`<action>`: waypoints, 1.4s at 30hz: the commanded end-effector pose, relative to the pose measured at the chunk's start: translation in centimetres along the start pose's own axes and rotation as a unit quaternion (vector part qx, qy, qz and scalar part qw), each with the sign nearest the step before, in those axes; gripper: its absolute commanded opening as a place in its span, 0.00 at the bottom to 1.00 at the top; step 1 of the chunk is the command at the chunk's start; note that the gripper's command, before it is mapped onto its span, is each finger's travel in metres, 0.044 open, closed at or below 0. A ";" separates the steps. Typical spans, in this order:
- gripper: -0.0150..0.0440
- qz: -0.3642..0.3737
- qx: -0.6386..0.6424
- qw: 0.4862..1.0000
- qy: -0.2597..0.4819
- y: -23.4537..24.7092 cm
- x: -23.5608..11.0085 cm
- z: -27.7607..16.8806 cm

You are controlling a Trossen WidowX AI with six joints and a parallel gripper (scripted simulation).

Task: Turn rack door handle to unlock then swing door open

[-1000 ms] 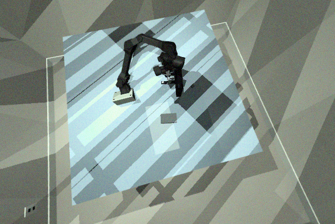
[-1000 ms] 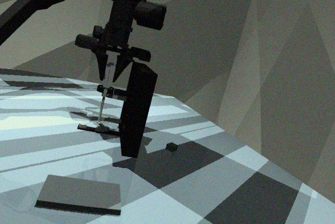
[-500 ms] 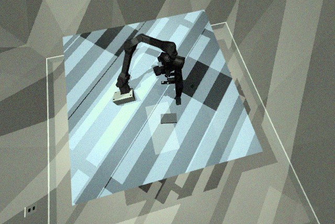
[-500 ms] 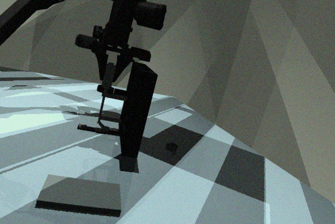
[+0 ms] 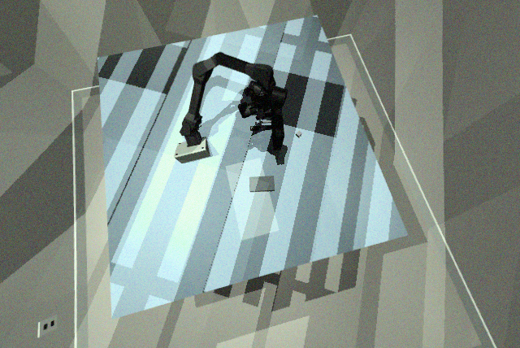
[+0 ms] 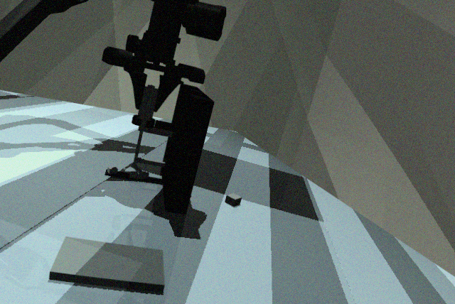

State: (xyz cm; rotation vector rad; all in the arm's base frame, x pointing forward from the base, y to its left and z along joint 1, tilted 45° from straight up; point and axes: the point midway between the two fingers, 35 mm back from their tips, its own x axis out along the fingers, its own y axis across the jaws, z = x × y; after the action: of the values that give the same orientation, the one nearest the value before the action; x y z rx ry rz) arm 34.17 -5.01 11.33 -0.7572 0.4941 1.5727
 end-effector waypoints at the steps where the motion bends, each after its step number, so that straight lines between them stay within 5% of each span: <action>1: 0.70 0.000 -0.008 1.000 0.002 -0.1 0.1 0.0; 3: 0.76 0.000 -0.008 1.000 0.002 -0.1 0.1 0.0; 21: 0.76 -0.001 0.390 0.921 0.002 -0.1 0.1 0.0; 31: 0.76 -0.001 0.604 0.797 0.002 -0.1 0.1 0.0; 42: 0.76 -0.002 0.796 0.605 0.001 -0.1 0.1 0.0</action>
State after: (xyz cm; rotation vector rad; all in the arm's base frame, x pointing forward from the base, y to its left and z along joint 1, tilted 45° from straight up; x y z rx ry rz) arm 34.32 -4.97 11.33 0.5252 1.4627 0.6847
